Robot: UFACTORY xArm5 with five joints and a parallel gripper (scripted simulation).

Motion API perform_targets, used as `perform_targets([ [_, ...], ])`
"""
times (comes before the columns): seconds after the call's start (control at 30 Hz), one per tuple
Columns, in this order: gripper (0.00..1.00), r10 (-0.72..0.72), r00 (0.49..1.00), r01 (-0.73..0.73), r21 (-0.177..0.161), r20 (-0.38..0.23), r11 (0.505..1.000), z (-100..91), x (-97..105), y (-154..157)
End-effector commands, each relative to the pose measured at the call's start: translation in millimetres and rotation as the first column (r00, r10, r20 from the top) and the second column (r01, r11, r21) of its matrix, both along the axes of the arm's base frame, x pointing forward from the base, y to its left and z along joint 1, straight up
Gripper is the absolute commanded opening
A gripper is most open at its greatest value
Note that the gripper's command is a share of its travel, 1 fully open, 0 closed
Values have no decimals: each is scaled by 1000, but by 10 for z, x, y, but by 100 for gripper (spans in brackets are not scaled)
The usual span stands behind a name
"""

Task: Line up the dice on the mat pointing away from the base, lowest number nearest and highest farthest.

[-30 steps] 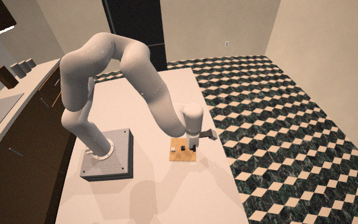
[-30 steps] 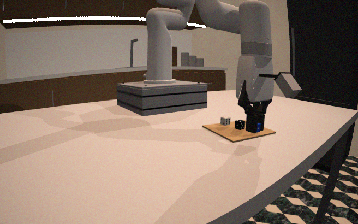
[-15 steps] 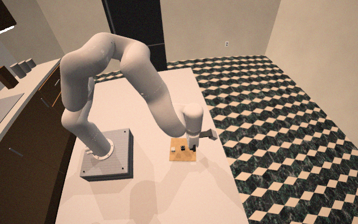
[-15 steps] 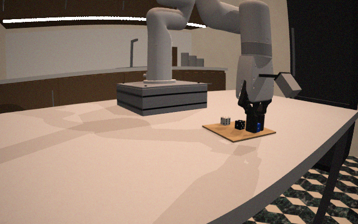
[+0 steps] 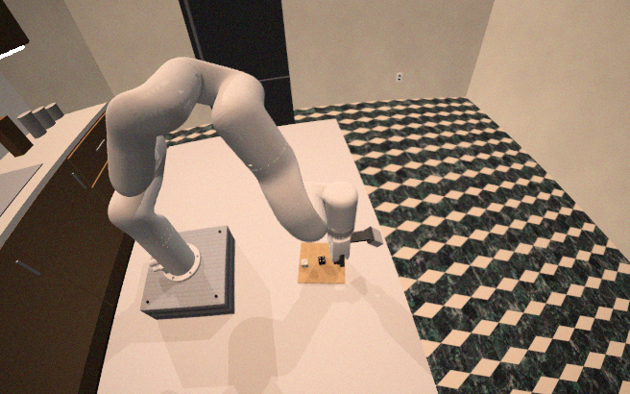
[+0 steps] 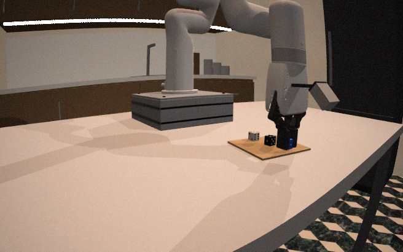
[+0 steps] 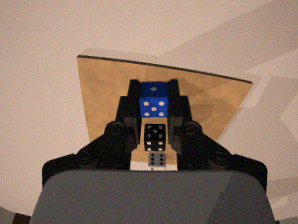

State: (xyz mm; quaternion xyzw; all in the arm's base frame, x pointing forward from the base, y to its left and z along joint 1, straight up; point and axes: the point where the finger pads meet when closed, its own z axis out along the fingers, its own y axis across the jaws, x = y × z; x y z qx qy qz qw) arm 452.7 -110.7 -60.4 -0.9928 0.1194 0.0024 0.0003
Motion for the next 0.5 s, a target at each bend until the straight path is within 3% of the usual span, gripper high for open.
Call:
perform_targets([
  [0.0,15,0,1000,0,-1,3,1000,3,14,-3],
  [0.47,15,0,1000,0,-1,3,1000,-17,14,-3],
])
